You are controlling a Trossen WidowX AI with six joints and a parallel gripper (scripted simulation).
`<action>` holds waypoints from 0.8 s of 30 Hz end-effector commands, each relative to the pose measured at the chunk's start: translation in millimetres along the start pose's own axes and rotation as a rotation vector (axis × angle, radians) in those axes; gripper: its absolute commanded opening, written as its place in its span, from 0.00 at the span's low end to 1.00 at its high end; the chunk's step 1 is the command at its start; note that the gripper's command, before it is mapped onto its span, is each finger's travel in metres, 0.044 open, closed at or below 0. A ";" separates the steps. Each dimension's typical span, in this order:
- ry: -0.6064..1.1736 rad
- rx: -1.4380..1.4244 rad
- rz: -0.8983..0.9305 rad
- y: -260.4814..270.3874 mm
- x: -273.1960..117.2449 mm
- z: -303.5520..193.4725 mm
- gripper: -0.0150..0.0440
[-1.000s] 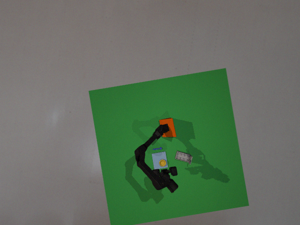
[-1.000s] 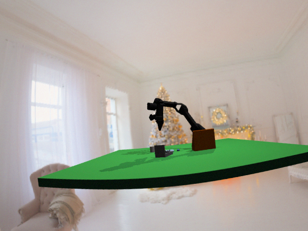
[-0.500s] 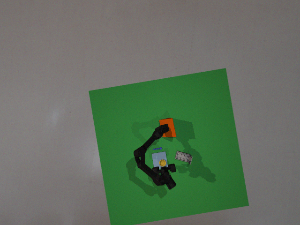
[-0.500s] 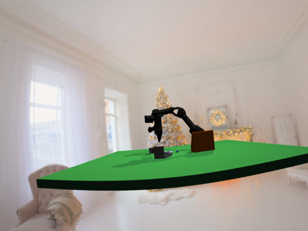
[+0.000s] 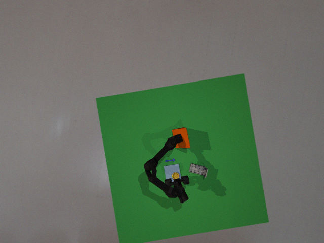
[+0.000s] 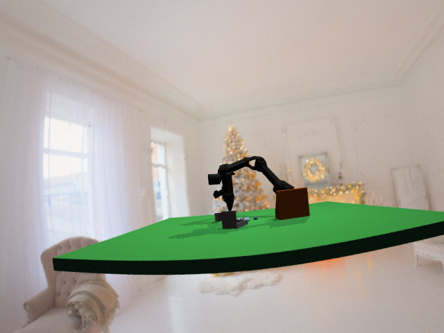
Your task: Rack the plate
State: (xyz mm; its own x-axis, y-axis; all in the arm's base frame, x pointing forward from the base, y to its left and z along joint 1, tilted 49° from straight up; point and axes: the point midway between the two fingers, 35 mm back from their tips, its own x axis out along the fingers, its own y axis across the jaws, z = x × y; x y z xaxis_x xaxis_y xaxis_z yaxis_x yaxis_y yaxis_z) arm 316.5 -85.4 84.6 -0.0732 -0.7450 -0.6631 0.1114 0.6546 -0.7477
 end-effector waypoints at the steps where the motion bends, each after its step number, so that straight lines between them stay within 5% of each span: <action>1: 0.000 -0.005 -0.004 0.2 8.4 -0.1 0.93; 24: 0.000 -0.004 -0.007 0.5 45.4 -2.8 0.93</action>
State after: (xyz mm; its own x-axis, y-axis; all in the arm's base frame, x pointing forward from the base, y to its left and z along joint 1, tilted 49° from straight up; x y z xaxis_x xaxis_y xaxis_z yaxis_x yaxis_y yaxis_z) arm 312.4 -113.8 58.4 -0.0727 -0.7464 -0.6615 0.1120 0.6529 -0.7491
